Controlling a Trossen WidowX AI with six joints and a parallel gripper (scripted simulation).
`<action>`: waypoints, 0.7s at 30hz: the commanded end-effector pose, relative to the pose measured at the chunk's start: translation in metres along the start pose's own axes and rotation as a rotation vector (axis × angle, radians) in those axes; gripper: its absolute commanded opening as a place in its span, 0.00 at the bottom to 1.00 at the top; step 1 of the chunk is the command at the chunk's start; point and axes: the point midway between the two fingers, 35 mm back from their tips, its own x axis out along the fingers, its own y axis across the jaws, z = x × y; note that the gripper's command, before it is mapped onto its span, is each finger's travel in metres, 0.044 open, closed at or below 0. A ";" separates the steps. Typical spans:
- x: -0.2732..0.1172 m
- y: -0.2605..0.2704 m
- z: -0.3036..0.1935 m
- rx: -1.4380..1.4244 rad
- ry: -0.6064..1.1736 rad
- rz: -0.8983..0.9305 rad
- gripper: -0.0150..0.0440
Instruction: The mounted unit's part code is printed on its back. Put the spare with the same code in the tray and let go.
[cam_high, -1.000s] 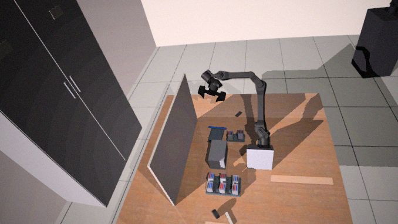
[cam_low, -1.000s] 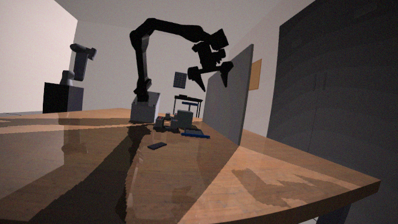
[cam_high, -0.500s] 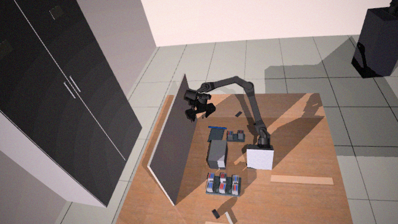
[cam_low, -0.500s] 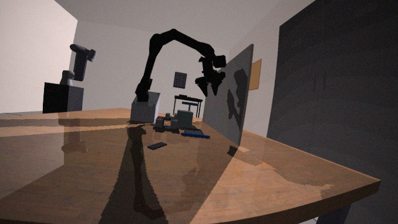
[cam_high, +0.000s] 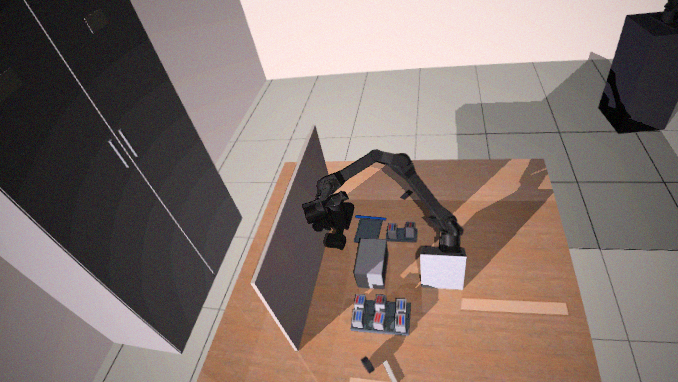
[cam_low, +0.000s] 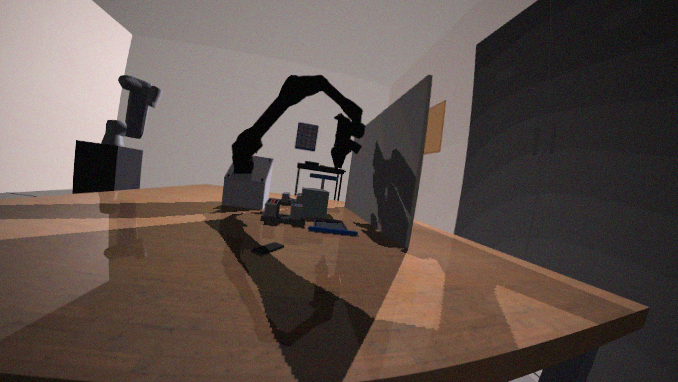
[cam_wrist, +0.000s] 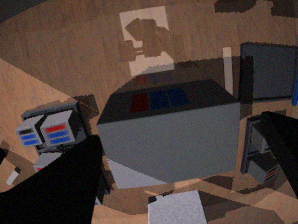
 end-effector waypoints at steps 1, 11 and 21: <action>-0.003 0.001 0.000 -0.032 0.005 0.000 1.00; -0.003 0.001 0.000 -0.032 0.005 0.000 1.00; 0.010 0.046 -0.008 -0.422 0.002 0.007 1.00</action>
